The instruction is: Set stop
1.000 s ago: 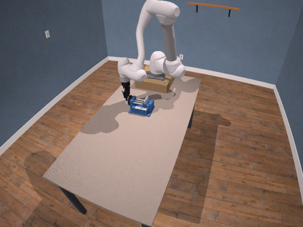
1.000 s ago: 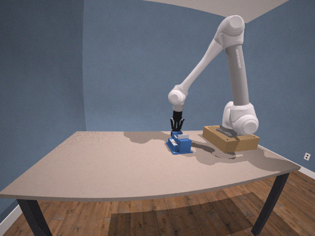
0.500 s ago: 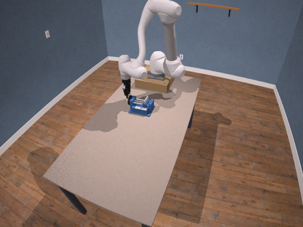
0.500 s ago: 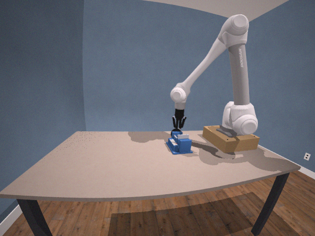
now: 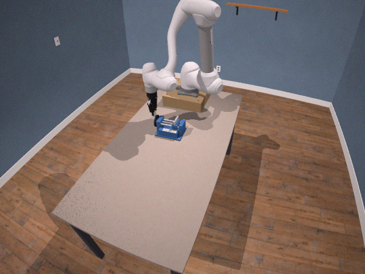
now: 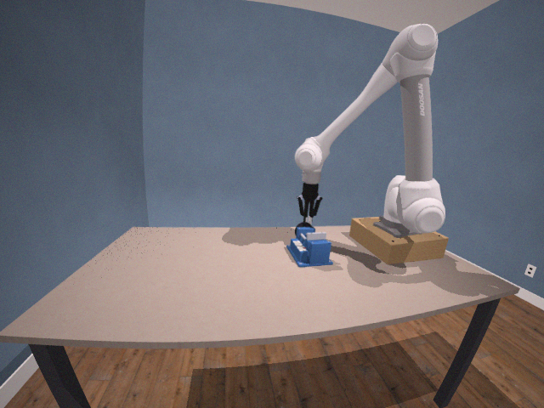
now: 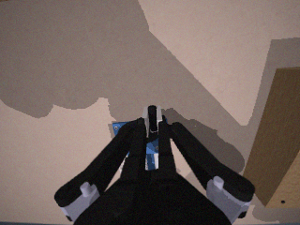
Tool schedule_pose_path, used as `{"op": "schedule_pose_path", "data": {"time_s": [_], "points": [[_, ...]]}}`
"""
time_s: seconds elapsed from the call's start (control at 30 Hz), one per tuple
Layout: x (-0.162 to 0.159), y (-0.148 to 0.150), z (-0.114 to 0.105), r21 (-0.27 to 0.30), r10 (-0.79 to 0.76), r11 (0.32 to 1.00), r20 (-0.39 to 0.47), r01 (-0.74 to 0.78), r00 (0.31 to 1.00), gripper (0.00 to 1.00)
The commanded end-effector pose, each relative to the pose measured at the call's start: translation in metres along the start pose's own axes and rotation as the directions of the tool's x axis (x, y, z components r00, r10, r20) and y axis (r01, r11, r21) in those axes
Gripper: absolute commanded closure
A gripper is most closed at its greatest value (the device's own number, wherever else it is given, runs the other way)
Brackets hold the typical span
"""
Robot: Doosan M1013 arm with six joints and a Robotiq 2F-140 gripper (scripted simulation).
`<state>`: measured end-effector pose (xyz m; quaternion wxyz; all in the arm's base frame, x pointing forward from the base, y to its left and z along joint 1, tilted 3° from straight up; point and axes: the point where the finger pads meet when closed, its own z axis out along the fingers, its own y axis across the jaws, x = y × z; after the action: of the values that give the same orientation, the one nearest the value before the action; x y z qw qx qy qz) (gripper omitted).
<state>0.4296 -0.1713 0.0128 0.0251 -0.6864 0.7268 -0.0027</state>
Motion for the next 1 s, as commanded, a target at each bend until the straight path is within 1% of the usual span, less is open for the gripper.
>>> {"op": "schedule_pose_path", "data": {"time_s": [0.0,0.17,0.37,0.63,0.97], "points": [[0.0,-0.003,-0.006,0.002,0.001,1.0,0.0,-0.001,1.0,0.96],[0.0,-0.013,-0.015,0.002,0.001,1.0,0.0,-0.001,1.0,0.96],[0.0,-0.027,-0.019,0.002,0.001,1.0,0.0,-0.001,1.0,0.96],[0.0,-0.039,-0.018,0.002,0.001,1.0,0.0,-0.001,1.0,0.96],[0.0,-0.051,-0.011,0.002,0.001,1.0,0.0,-0.001,1.0,0.96]]}}
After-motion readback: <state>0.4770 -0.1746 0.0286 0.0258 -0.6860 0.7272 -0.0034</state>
